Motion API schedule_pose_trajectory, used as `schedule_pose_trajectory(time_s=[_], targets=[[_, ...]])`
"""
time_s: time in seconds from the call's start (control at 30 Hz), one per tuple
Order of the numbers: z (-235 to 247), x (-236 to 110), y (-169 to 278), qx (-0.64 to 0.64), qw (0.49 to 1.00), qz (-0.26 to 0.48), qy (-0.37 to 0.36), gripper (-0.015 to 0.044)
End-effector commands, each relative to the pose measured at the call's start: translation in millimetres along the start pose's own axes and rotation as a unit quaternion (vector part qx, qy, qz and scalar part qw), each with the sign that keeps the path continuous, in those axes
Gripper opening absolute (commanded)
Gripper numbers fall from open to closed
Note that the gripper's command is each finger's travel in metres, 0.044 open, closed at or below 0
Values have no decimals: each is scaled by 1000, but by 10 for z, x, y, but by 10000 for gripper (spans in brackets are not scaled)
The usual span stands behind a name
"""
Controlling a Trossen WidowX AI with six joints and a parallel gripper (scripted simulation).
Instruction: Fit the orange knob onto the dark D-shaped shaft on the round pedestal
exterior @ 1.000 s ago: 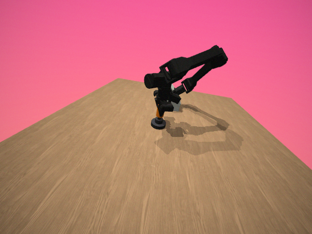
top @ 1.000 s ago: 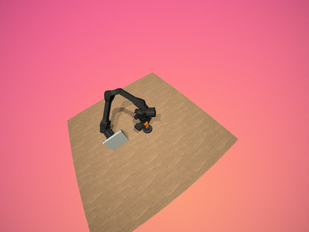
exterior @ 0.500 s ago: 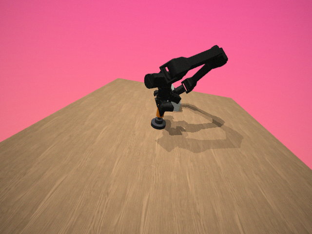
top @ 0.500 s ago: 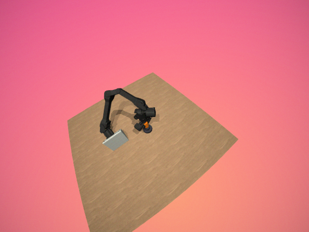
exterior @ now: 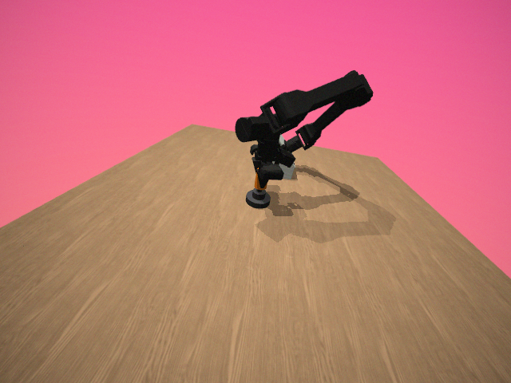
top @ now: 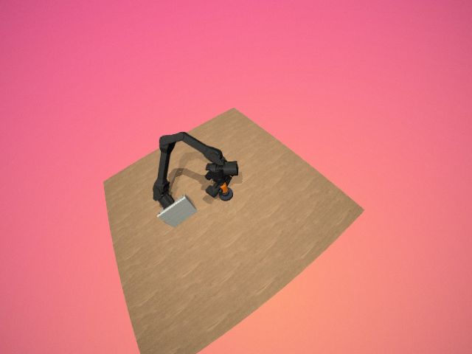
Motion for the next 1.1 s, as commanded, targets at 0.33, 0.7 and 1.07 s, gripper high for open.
schedule_pose_trajectory(time_s=[0.33,0.7,1.07], targets=[[18,-56,-17,-62,998,0,2,0],[9,-41,16,-103,995,1,2,0],[20,-16,-2,-103,995,0,2,0]])
Point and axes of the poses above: the point midway between the two fingers, 35 mm back from their tips, its own x axis out along the fingers, its own z axis across the jaws, y = z × x, the point moved 7 cm from there along -x, back along the fingers, and after that the axes turned 11 degrees about -x, right-handed, at the moved point
